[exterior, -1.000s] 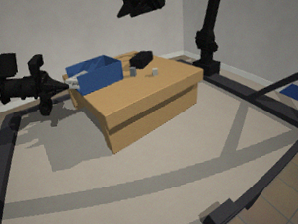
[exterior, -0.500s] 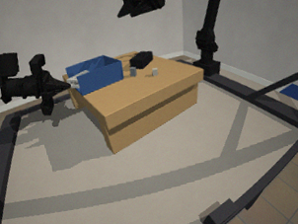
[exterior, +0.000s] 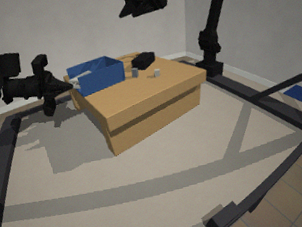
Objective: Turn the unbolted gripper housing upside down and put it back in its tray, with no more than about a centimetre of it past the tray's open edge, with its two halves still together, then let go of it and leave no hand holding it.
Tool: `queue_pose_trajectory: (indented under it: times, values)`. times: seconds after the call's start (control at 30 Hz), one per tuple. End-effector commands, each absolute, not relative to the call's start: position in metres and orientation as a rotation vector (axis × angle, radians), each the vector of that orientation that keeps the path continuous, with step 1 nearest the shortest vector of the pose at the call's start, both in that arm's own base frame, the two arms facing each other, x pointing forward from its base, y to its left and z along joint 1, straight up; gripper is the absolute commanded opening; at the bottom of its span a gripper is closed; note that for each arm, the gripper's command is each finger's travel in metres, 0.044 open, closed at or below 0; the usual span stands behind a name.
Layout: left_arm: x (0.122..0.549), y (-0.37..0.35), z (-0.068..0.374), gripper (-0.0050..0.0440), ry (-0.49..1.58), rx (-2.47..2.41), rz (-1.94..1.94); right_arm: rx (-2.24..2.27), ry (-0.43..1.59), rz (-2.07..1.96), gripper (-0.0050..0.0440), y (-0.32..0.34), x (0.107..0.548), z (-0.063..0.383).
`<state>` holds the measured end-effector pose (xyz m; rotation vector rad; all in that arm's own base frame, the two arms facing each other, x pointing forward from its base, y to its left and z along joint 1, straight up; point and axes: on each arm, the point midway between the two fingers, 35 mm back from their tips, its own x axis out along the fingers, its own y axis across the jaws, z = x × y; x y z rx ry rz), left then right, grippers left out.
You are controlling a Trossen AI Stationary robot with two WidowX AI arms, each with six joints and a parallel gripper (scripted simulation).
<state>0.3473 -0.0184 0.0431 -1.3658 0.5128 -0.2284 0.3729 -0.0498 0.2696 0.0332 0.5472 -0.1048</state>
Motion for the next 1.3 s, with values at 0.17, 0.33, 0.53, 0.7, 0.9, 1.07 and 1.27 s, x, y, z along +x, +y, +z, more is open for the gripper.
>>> queue_pose_trajectory:
  times: [0.17,0.33,0.53,0.7,0.9,1.07,1.27]
  values:
    - [0.354,-0.017,0.048,0.0,0.495,-1.361,-0.234,0.028,0.522,-0.108,0.0436,-0.05,0.372,0.28]
    - [0.355,-0.017,0.048,0.0,0.495,-1.361,-0.234,0.028,0.522,-0.108,0.0436,-0.05,0.372,0.28]
    - [0.358,-0.017,0.048,0.0,0.495,-1.361,-0.234,0.028,0.522,-0.108,0.0436,-0.05,0.372,0.28]
    - [0.359,-0.017,0.048,0.0,0.494,-1.361,-0.234,0.028,0.522,-0.108,0.0436,-0.05,0.372,0.28]
    - [0.361,-0.017,0.048,0.0,0.494,-1.361,-0.234,0.028,0.522,-0.108,0.0436,-0.05,0.372,0.28]
    - [0.363,-0.017,0.048,0.0,0.494,-1.361,-0.234,0.028,0.522,-0.108,0.0436,-0.05,0.372,0.28]
    - [0.365,-0.018,0.049,0.0,0.494,-1.361,-0.234,0.028,0.522,-0.108,0.0436,-0.05,0.372,0.28]
